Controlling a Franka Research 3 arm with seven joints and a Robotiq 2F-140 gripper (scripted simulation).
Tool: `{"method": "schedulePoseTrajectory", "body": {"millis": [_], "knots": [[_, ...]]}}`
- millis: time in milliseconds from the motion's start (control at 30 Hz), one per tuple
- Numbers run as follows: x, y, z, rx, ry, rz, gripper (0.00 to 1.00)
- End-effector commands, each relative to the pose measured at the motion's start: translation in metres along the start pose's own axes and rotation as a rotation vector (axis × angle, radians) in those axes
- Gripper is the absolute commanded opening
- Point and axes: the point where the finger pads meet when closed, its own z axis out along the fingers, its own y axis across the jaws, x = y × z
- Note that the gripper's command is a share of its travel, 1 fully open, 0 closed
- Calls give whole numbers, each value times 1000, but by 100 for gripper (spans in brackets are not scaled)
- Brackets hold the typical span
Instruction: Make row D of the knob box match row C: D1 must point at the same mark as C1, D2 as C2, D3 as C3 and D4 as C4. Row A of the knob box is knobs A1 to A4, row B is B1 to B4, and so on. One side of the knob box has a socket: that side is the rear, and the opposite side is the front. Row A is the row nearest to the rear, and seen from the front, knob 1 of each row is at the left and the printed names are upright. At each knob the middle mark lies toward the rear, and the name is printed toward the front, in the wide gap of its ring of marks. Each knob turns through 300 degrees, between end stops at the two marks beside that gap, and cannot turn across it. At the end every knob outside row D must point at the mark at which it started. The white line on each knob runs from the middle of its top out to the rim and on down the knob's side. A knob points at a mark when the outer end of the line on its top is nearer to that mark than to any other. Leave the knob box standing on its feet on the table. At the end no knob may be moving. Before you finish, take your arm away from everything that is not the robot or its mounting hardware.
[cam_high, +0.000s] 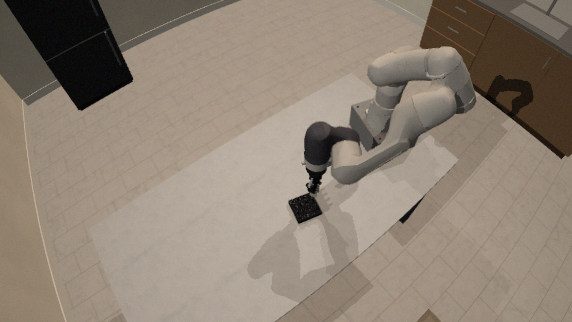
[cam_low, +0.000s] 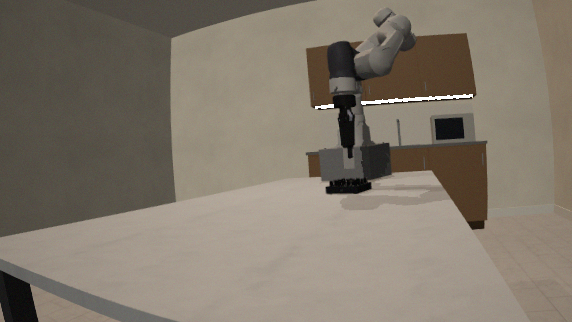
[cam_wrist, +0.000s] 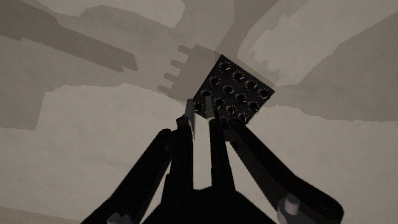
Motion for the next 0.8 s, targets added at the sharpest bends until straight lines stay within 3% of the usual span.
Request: {"method": "schedulePoseTrajectory", "body": {"millis": [0, 767], "knots": [[-2, -2, 0, -4, -2, -156, 12], [-2, -3, -2, 1, -2, -498, 12]]}}
